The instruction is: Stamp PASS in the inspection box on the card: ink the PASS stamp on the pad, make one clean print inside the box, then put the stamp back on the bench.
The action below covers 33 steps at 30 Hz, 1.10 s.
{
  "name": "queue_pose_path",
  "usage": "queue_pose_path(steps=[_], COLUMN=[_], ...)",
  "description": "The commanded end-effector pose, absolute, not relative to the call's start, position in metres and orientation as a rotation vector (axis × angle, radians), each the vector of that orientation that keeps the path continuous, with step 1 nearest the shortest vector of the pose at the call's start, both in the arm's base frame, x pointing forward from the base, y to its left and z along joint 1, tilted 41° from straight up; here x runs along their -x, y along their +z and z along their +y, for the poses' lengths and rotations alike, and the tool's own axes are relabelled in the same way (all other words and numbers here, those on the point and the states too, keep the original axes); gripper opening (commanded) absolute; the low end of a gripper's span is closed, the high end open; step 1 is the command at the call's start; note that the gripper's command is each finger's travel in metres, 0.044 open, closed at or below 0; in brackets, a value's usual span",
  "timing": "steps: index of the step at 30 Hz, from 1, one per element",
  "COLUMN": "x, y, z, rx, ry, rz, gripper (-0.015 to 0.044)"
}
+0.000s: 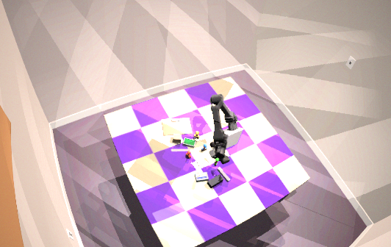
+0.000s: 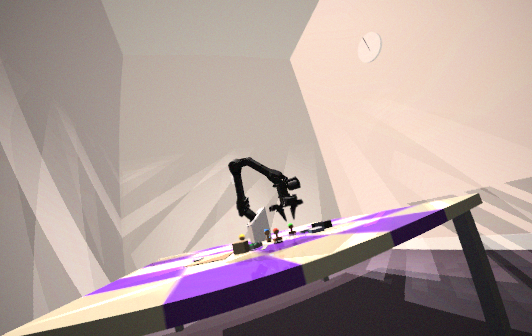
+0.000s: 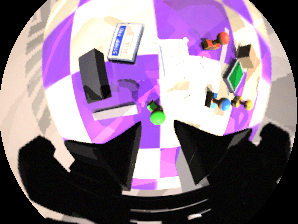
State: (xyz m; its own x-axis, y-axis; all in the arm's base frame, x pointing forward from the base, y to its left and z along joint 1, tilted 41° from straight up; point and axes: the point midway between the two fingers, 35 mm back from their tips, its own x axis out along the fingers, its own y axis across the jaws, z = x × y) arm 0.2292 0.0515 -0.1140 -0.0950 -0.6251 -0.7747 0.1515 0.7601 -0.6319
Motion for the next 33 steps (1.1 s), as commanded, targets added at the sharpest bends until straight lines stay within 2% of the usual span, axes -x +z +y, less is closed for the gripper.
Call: queue_pose_path(steps=[1, 33], x=[-0.226, -0.219], y=[-0.120, -0.158], z=[0.045, 0.012], rx=[0.412, 0.415], ry=[-0.680, -0.683], rz=[1.543, 1.543], gripper=[0.0215, 0.0215])
